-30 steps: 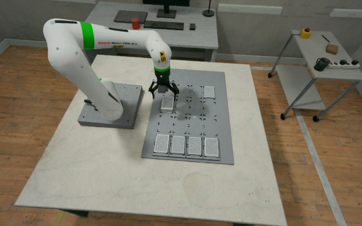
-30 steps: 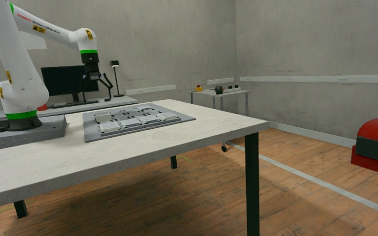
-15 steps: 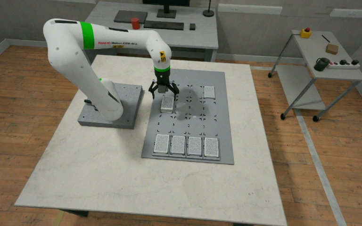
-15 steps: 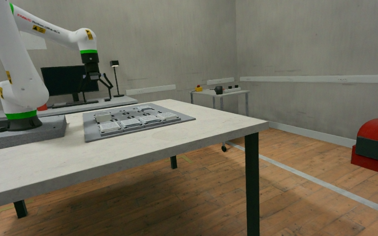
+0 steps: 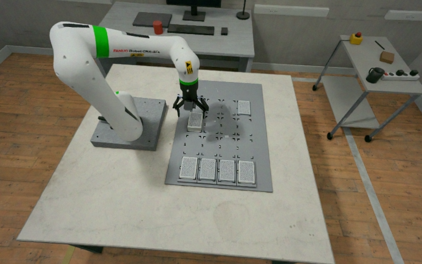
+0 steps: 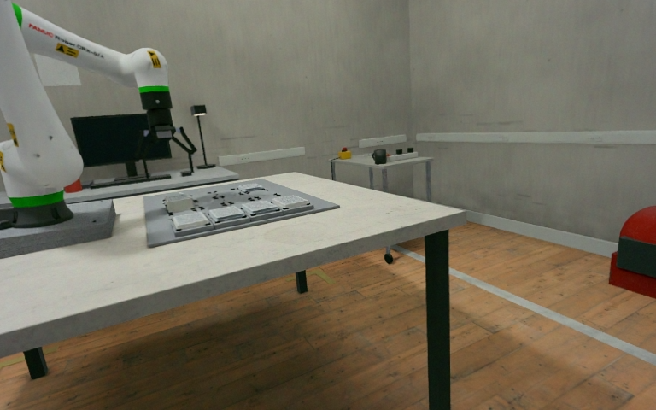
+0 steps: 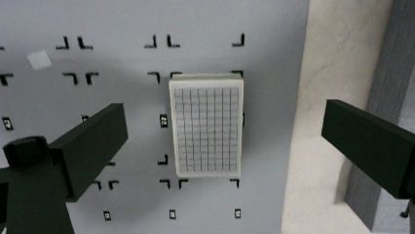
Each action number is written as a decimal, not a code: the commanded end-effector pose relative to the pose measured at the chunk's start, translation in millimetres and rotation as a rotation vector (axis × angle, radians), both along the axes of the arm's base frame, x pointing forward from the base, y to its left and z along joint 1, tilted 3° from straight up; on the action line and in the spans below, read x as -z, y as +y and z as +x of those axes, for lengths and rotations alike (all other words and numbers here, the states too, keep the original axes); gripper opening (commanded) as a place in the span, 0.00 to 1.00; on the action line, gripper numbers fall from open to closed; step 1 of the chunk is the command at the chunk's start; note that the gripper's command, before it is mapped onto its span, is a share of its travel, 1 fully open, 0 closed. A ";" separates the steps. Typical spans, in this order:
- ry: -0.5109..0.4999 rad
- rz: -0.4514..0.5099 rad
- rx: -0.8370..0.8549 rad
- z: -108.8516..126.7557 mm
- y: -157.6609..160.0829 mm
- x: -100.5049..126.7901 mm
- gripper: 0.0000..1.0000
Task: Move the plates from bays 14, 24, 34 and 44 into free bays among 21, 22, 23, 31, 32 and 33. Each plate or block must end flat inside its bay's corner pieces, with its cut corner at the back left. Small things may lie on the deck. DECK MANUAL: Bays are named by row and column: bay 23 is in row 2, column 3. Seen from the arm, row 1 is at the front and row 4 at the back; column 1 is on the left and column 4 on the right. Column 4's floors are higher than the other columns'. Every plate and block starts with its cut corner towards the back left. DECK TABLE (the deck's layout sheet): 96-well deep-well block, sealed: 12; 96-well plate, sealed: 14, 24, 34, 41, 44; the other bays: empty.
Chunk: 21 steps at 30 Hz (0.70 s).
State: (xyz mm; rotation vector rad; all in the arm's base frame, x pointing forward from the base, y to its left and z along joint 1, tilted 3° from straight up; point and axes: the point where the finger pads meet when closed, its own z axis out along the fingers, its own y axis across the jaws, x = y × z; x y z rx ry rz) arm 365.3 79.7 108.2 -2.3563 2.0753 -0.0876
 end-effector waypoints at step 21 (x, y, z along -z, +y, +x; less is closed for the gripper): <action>-0.001 0.000 0.000 10.0 -75.1 -7.0 1.00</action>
